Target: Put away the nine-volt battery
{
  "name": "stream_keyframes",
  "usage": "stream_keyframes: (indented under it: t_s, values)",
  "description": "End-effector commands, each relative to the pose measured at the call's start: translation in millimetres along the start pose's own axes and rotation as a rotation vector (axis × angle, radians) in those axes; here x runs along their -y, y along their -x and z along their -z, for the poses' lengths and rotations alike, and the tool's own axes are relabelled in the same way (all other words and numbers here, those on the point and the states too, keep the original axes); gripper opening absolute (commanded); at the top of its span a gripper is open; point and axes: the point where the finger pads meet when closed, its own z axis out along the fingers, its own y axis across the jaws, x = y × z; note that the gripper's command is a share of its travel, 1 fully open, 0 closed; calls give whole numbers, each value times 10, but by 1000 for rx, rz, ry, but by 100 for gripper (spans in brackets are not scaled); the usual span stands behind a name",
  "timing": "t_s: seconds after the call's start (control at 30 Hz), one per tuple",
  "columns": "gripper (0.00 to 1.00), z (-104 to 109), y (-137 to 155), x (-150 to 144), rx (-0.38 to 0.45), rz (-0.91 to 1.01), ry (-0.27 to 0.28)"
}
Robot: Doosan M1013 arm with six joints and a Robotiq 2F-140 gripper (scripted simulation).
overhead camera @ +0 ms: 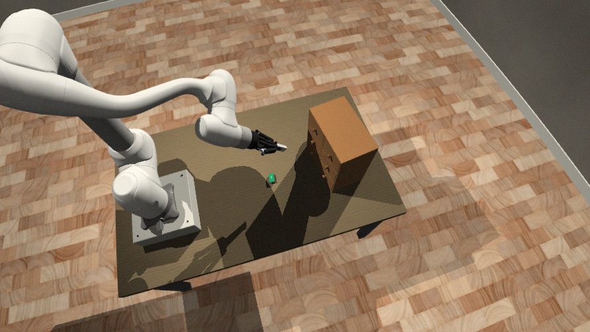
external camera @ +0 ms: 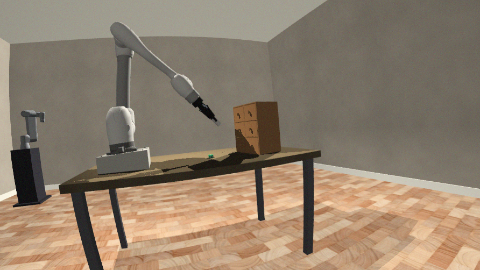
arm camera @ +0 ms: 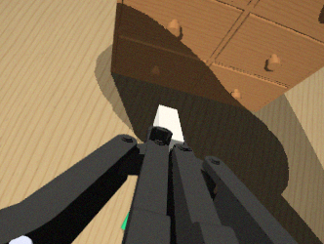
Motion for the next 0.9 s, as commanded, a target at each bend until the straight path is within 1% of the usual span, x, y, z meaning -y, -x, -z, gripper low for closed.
stream_keyframes:
  t_s: [0.0, 0.3, 0.4, 0.47, 0.53, 0.7, 0.87]
  values:
    - [0, -28, -7, 21, -44, 2, -62]
    - [0, -107, -10, 2, -111, 0, -55]
    - [0, -159, -13, 10, -155, -2, -56]
    - [0, -213, -18, 12, -200, -3, -56]
    - [0, -213, -18, 12, -200, -3, -56]
    - [0, -385, -33, 18, -348, -7, -55]
    - [0, -495, -42, 23, -442, -9, -54]
